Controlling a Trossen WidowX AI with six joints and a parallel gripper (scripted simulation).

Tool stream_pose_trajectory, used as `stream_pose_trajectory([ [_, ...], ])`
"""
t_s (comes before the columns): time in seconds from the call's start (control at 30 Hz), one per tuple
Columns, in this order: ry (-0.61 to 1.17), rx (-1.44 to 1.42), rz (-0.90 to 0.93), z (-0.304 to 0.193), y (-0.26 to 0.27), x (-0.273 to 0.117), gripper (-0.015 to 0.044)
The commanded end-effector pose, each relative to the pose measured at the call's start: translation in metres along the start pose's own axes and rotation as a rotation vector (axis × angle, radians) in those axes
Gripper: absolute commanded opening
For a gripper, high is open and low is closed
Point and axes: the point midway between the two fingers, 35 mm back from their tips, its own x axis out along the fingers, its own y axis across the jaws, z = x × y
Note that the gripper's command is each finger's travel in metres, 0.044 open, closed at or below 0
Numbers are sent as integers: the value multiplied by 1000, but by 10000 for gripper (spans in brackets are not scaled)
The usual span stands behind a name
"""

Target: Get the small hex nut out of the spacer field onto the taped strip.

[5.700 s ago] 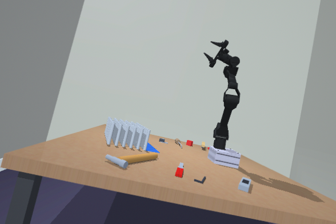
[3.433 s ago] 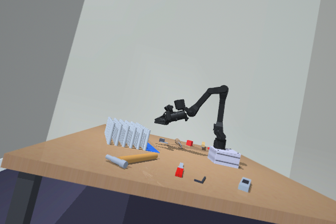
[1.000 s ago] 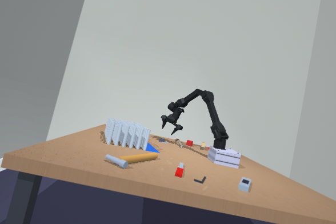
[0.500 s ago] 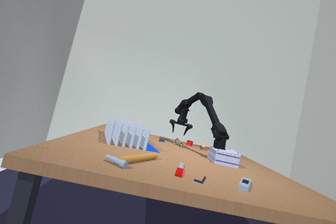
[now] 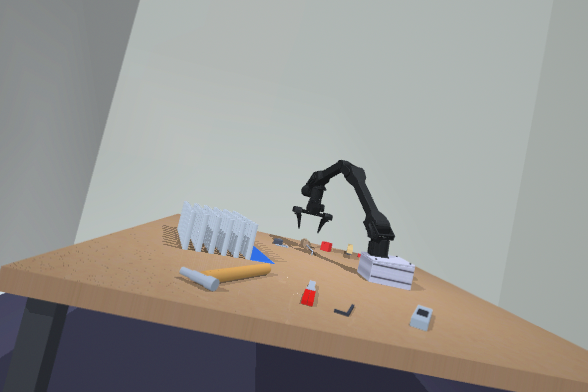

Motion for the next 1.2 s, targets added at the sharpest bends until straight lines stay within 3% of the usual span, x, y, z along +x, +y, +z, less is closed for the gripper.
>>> stream_pose_trajectory([
  [0.0, -6, -5, 6, -1, 1, 2, 440],
  [0.1, -6, -5, 6, -1, 1, 2, 440],
  [0.3, -6, -5, 6, -1, 1, 2, 282],
  [1.17, -6, -5, 6, -2, 0, 25, 280],
])
